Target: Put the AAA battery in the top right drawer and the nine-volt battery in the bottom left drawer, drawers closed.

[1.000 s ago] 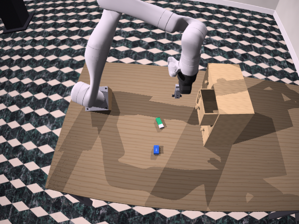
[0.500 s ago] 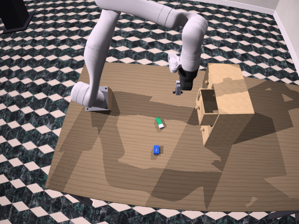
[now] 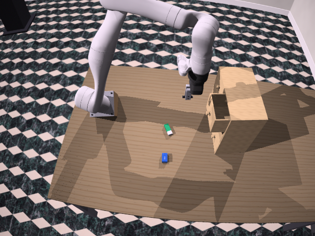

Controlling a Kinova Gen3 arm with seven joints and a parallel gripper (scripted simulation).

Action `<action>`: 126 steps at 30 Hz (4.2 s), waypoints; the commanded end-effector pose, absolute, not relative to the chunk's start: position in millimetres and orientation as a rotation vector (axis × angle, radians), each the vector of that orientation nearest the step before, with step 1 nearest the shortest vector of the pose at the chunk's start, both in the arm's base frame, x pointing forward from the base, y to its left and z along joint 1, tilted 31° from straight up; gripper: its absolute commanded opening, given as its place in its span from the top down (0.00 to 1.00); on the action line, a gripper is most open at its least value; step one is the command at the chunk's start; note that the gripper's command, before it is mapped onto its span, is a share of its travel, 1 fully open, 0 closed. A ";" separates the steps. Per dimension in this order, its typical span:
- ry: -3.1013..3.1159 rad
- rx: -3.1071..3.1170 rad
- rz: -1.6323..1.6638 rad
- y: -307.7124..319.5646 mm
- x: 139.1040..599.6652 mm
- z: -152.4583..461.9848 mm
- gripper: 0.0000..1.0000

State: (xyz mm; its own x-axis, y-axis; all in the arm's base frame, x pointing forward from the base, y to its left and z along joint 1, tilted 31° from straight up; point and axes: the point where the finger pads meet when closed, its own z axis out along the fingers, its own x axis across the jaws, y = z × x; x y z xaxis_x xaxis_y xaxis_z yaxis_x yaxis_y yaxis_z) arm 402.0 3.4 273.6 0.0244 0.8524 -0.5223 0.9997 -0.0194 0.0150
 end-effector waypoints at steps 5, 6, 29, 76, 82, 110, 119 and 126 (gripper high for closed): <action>1.885 1.927 -0.525 3.8 402.2 274.0 0.76; 1.885 1.927 -0.525 3.8 402.2 274.0 0.76; 1.877 1.876 -0.443 3.6 401.3 273.6 0.76; 1.784 1.547 0.020 2.3 395.8 271.1 0.76; 1.764 1.496 0.083 2.1 394.9 270.7 0.76; 1.709 1.367 0.235 1.7 393.0 269.9 0.76; 1.700 1.346 0.260 1.9 393.1 269.9 0.76; 1.696 1.339 0.268 1.9 392.9 269.8 0.76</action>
State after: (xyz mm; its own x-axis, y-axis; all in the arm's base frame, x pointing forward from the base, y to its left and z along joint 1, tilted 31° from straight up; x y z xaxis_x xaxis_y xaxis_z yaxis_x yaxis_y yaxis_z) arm 393.0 -0.3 270.8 0.0294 0.8496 -0.5265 0.6532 0.3824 0.6535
